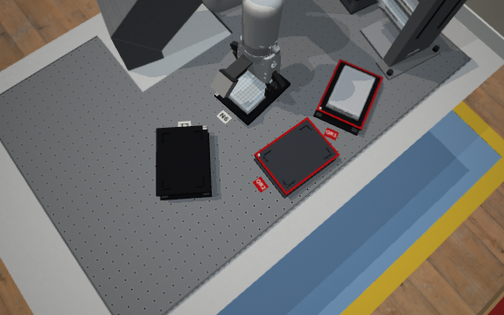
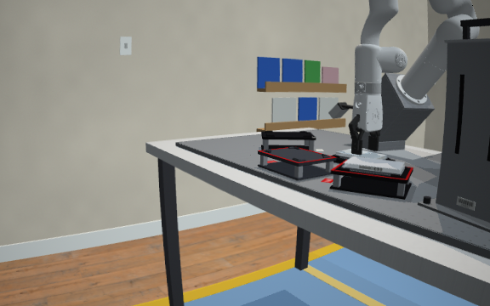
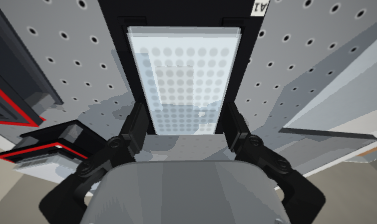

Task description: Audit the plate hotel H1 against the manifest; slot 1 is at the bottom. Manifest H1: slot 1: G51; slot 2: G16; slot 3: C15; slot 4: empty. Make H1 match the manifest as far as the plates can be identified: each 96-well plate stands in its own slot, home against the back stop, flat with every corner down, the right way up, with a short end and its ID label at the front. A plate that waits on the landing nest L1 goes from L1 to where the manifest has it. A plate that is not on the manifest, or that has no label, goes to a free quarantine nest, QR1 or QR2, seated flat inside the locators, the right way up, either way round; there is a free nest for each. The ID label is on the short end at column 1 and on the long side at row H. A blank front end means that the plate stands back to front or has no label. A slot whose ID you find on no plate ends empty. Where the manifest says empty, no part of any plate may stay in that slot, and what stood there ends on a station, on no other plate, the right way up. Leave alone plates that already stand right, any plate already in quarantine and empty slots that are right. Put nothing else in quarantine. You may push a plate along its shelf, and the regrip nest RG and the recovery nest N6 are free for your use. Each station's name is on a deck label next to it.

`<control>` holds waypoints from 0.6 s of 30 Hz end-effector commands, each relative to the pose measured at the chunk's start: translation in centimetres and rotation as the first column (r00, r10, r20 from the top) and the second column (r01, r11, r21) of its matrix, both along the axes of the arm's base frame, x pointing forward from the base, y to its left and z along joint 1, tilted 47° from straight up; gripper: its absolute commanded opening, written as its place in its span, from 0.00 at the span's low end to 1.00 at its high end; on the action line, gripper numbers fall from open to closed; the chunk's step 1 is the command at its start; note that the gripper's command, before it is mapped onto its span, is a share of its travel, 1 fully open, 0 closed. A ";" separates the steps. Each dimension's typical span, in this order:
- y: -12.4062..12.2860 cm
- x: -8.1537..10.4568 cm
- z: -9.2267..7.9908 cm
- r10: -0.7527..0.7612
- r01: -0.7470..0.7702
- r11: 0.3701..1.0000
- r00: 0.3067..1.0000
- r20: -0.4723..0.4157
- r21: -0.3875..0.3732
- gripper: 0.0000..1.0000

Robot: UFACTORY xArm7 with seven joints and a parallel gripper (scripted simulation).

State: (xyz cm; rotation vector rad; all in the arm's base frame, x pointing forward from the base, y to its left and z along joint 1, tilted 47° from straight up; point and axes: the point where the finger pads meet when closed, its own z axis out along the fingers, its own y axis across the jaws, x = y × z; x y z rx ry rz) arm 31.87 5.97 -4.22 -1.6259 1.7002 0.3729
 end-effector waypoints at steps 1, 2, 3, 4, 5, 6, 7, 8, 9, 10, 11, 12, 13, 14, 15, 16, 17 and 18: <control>-0.6 -0.2 0.5 -0.001 0.001 1.000 1.000 0.001 -0.001 1.00; -0.7 -0.2 0.6 -0.001 0.001 1.000 1.000 0.001 -0.001 1.00; -0.8 -0.3 0.8 -0.001 0.001 1.000 1.000 0.001 -0.001 1.00; -0.9 -0.3 0.9 -0.001 0.001 1.000 1.000 0.001 -0.001 1.00; -1.1 -0.4 1.0 -0.001 0.001 1.000 1.000 0.001 -0.001 1.00; -1.2 -0.4 1.1 -0.001 0.001 1.000 1.000 0.001 -0.001 1.00; -1.3 -0.5 1.2 -0.001 0.001 1.000 1.000 0.001 -0.001 1.00; -1.4 -0.5 1.3 -0.001 0.001 1.000 1.000 0.001 -0.001 1.00; -1.5 -0.6 1.4 -0.001 0.001 1.000 1.000 0.001 -0.001 1.00; -1.6 -0.6 1.6 -0.001 0.001 1.000 1.000 0.001 -0.001 1.00; -1.7 -0.7 1.7 -0.001 0.001 1.000 1.000 0.001 -0.001 1.00; -1.7 -0.7 1.7 -0.001 0.001 1.000 1.000 0.001 -0.001 1.00; -1.7 -0.7 1.7 -0.001 0.001 1.000 1.000 0.001 -0.001 1.00; -1.8 -0.7 1.8 -0.001 0.001 1.000 1.000 0.001 -0.001 1.00; -1.9 -0.8 1.9 -0.001 0.001 1.000 1.000 0.001 -0.001 1.00; -2.1 -0.8 2.0 -0.001 0.001 1.000 1.000 0.001 -0.001 1.00; -2.2 -0.9 2.1 -0.001 0.001 1.000 1.000 0.001 -0.001 1.00; -2.3 -1.0 2.2 -0.001 0.001 1.000 1.000 0.001 -0.001 1.00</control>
